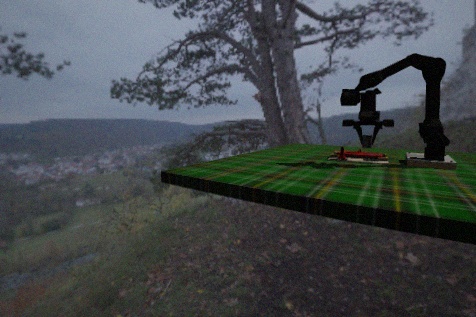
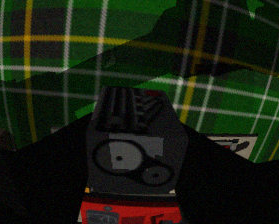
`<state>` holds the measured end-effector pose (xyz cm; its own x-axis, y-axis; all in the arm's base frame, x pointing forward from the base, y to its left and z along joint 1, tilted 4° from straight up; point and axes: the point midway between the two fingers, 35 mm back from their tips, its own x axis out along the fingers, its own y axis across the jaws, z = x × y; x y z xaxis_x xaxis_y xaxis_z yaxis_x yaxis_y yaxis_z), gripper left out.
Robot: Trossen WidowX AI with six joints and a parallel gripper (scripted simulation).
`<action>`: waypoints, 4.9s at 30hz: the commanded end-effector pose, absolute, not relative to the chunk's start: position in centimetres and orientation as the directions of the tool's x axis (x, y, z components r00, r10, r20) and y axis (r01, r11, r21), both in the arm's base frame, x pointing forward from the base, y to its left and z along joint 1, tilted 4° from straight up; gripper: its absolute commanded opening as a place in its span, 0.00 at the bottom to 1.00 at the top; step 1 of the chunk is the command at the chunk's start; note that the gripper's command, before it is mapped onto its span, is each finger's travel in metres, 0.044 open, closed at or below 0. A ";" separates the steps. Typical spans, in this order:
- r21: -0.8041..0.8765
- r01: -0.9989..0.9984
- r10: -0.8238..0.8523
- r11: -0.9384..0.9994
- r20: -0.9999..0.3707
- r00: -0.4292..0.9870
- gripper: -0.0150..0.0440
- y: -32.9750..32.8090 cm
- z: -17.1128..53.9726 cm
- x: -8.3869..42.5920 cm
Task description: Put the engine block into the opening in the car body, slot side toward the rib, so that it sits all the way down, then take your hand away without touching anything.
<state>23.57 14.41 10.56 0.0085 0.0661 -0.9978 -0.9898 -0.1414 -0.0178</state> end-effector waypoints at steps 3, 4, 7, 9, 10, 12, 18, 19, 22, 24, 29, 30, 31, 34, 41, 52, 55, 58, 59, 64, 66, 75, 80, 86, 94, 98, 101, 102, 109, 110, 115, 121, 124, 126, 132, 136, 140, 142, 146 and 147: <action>-0.030 -0.989 0.078 -0.143 -0.997 0.019 0.25 14.3 12.7 23.6; -0.030 -0.989 0.078 -0.143 -0.997 0.019 0.25 14.3 13.0 23.5; -0.030 -0.989 0.078 -0.143 -0.997 0.019 0.25 14.2 13.9 23.4; -0.030 -0.989 0.078 -0.143 -0.997 0.019 0.25 14.1 14.6 23.3; -0.030 -0.989 0.078 -0.143 -0.997 0.019 0.25 14.0 14.9 23.2; -0.030 -0.989 0.078 -0.143 -0.997 0.019 0.25 13.9 15.5 23.1; -0.030 -0.989 0.078 -0.143 -0.997 0.019 0.25 13.7 16.6 22.8; -0.030 -0.989 0.078 -0.143 -0.997 0.019 0.25 13.7 16.4 22.8; -0.030 -0.989 0.078 -0.143 -0.997 0.019 0.25 13.7 15.0 22.9; -0.030 -0.989 0.078 -0.143 -0.997 0.019 0.25 13.8 14.1 22.9; -0.030 -0.989 0.091 -0.143 -0.996 0.017 0.25 13.7 14.1 22.9; -0.030 -0.989 0.100 -0.143 -0.995 0.015 0.25 13.6 14.2 22.9; -0.030 -0.989 0.108 -0.143 -0.994 0.014 0.25 13.6 14.2 23.0; -0.028 -0.989 0.131 -0.143 -0.991 0.009 0.25 13.5 14.2 23.0; -0.015 -0.989 0.300 -0.145 -0.954 -0.029 0.25 12.8 13.9 23.0; -0.006 -0.987 0.596 -0.158 -0.798 -0.091 0.25 11.9 13.2 23.1; -0.019 -0.988 0.672 -0.151 -0.735 -0.089 0.25 11.5 13.1 23.2; -0.029 -0.989 0.707 -0.144 -0.702 -0.083 0.25 11.4 13.0 23.3; -0.029 -0.989 0.708 -0.144 -0.701 -0.082 0.25 11.4 12.7 23.2; -0.029 -0.989 0.709 -0.144 -0.700 -0.082 0.25 11.4 11.4 23.3; -0.029 -0.989 0.709 -0.144 -0.700 -0.082 0.25 11.5 11.1 23.3; -0.029 -0.989 0.709 -0.144 -0.700 -0.082 0.25 11.6 9.3 23.3; -0.029 -0.989 0.709 -0.144 -0.700 -0.082 0.25 11.6 8.3 23.3; -0.029 -0.989 0.709 -0.144 -0.700 -0.082 0.25 11.7 7.1 23.3; -0.029 -0.989 0.709 -0.144 -0.700 -0.083 0.25 11.8 5.4 23.3; -0.029 -0.989 0.709 -0.144 -0.700 -0.083 0.25 11.9 4.7 23.4; -0.029 -0.989 0.709 -0.144 -0.700 -0.083 0.25 11.9 4.1 23.4; -0.029 -0.989 0.709 -0.144 -0.700 -0.083 0.25 11.9 3.9 23.4; -0.028 -0.989 0.709 -0.144 -0.700 -0.083 0.25 12.0 2.4 23.4; -0.028 -0.989 0.709 -0.144 -0.700 -0.083 0.25 12.1 2.2 23.4; -0.029 -0.989 0.709 -0.144 -0.700 -0.083 0.25 12.0 2.3 23.6; -0.039 -0.989 0.712 -0.143 -0.698 -0.075 0.52 12.1 2.5 23.6; -0.039 -0.989 0.712 -0.143 -0.698 -0.075 0.65 12.1 2.5 23.6; -0.039 -0.989 0.712 -0.143 -0.698 -0.075 0.74 12.1 2.5 23.6; -0.039 -0.989 0.712 -0.143 -0.698 -0.075 1.00 12.1 2.5 23.6; -0.039 -0.989 0.712 -0.143 -0.698 -0.075 1.00 12.1 2.5 23.6; -0.032 -0.989 0.710 -0.143 -0.700 -0.080 1.00 11.6 2.9 23.7; -0.030 -0.989 0.709 -0.143 -0.701 -0.082 1.00 11.0 3.4 23.8; -0.029 -0.989 0.708 -0.144 -0.702 -0.082 1.00 9.7 4.5 23.9; -0.029 -0.989 0.707 -0.144 -0.702 -0.082 1.00 9.5 4.8 23.9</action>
<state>23.57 10.29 3.92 -0.0934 0.7120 -0.6959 -0.9895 -0.1440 -0.0146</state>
